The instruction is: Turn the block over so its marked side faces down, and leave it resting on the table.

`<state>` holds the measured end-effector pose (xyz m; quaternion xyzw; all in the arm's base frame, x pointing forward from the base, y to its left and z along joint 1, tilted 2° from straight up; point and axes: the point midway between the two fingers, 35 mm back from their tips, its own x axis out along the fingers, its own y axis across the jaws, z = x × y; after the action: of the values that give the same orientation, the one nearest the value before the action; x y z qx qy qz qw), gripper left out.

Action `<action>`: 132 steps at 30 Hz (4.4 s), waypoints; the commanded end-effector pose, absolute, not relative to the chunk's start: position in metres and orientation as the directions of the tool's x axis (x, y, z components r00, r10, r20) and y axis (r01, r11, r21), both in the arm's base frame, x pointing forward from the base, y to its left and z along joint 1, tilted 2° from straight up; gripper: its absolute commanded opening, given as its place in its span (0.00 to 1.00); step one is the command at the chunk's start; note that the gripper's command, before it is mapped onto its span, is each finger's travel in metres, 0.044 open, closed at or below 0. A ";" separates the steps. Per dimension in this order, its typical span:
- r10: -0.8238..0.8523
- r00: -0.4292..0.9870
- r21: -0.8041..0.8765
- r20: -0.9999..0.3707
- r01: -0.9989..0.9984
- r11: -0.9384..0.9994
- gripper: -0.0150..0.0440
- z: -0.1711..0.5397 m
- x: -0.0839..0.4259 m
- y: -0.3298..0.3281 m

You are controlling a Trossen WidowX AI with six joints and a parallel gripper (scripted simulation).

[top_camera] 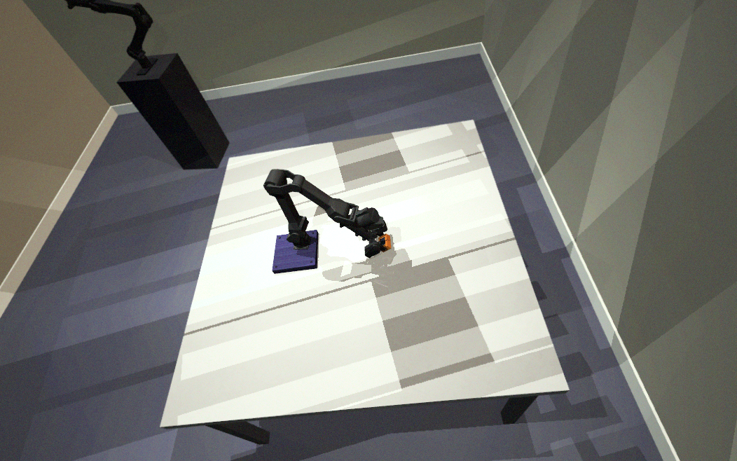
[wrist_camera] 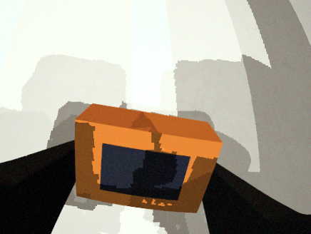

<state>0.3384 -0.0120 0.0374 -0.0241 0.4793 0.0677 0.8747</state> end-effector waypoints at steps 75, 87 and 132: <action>0.146 0.925 0.020 -0.352 -0.148 0.989 0.74 0.012 0.335 -0.011; 0.146 0.925 0.020 -0.352 -0.148 0.989 1.00 0.012 0.335 -0.011; 0.101 0.683 0.004 -0.723 -0.142 0.990 1.00 0.068 0.351 -0.018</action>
<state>0.3554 -0.0159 0.0070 0.0005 0.3150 0.0702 0.9465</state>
